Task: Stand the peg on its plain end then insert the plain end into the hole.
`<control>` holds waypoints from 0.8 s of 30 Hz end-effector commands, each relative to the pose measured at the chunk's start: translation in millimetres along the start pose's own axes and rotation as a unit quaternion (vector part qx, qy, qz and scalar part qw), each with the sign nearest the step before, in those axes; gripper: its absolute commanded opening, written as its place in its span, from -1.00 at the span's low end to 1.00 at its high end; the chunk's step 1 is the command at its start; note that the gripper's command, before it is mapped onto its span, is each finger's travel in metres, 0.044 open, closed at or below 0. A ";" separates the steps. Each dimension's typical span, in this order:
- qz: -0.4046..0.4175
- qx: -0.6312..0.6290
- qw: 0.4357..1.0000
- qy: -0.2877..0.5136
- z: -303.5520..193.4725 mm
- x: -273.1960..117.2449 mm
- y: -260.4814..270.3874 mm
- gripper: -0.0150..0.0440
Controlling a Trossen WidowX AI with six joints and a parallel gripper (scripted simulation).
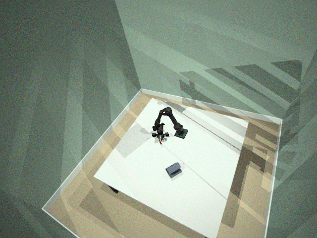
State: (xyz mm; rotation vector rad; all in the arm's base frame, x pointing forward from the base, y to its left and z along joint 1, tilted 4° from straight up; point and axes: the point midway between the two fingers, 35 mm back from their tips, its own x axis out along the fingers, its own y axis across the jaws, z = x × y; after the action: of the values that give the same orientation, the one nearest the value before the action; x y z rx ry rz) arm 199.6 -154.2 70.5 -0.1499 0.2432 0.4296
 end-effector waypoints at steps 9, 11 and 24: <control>-0.001 -0.002 1.000 -0.002 -3.4 -2.9 -0.2 -0.33; -0.001 -0.002 1.000 -0.002 -3.5 -3.3 -0.3 -0.33; -0.003 -0.005 1.000 -0.007 -4.5 -6.1 -0.9 -0.33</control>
State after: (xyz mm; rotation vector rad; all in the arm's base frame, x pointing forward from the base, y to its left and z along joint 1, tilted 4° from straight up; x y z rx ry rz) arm 194.9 -157.4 69.9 -0.1578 0.2258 0.4249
